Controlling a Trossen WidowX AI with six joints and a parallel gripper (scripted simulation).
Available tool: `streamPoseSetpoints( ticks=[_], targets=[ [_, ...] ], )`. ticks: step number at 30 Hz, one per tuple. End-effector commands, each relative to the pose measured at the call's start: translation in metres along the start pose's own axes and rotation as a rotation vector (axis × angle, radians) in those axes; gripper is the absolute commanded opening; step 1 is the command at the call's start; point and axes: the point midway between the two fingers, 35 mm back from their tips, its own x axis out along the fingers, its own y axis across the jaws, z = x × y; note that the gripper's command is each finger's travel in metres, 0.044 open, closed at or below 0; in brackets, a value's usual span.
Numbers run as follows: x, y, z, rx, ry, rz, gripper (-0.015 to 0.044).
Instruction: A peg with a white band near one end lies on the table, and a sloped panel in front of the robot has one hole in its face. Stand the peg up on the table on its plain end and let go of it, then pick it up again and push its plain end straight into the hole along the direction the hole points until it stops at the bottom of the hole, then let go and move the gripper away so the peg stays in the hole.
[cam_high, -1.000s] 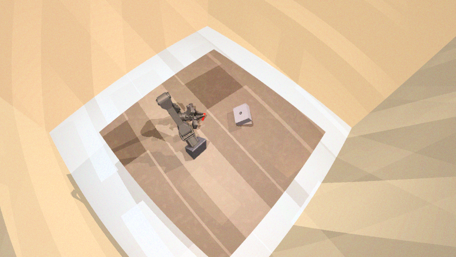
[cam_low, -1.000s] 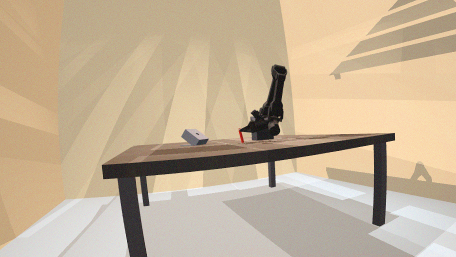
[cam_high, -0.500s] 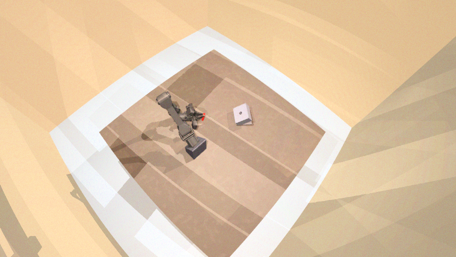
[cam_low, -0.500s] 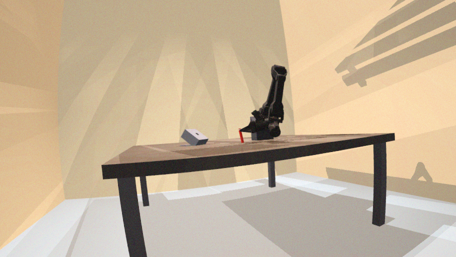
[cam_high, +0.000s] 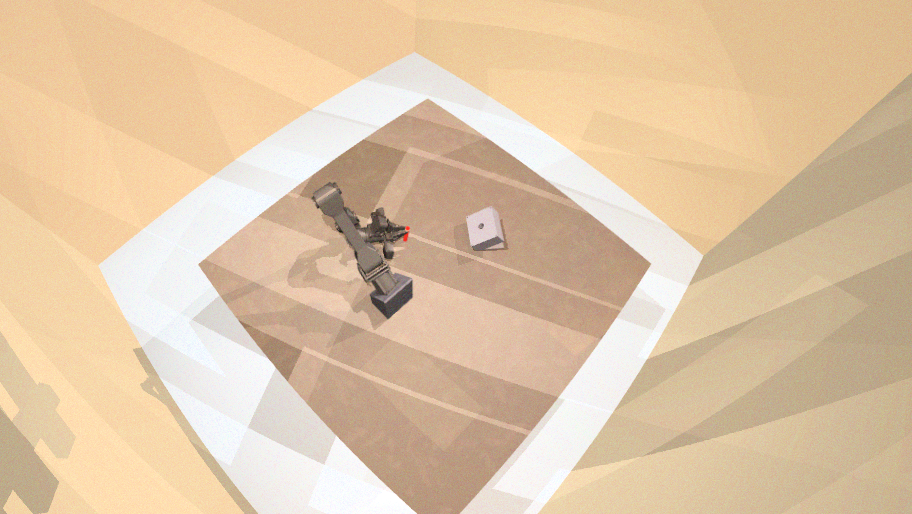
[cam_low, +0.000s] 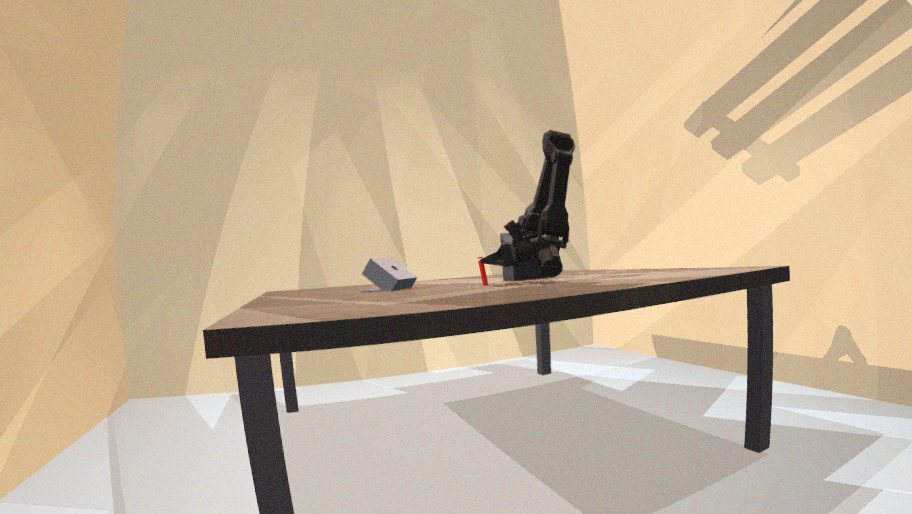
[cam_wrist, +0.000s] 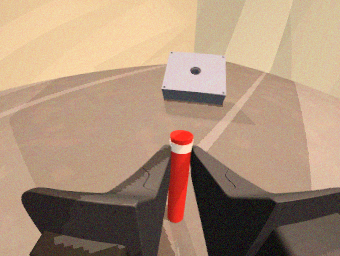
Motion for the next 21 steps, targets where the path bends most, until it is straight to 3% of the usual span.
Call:
streamPoseSetpoints(
  ticks=[1,15,19,21],
  targets=[
    [-0.001,0.0,-0.0025,0.0,0.001,0.0,0.0049],
    [-0.0028,-0.0003,-0.0035,0.001,-0.017,0.004,0.0049],
    [-0.0021,-0.0004,-0.0011,0.001,-0.02,0.005,0.013],
    [-0.0021,-0.0004,-0.0011,0.001,-0.02,0.005,0.013]
  ],
)
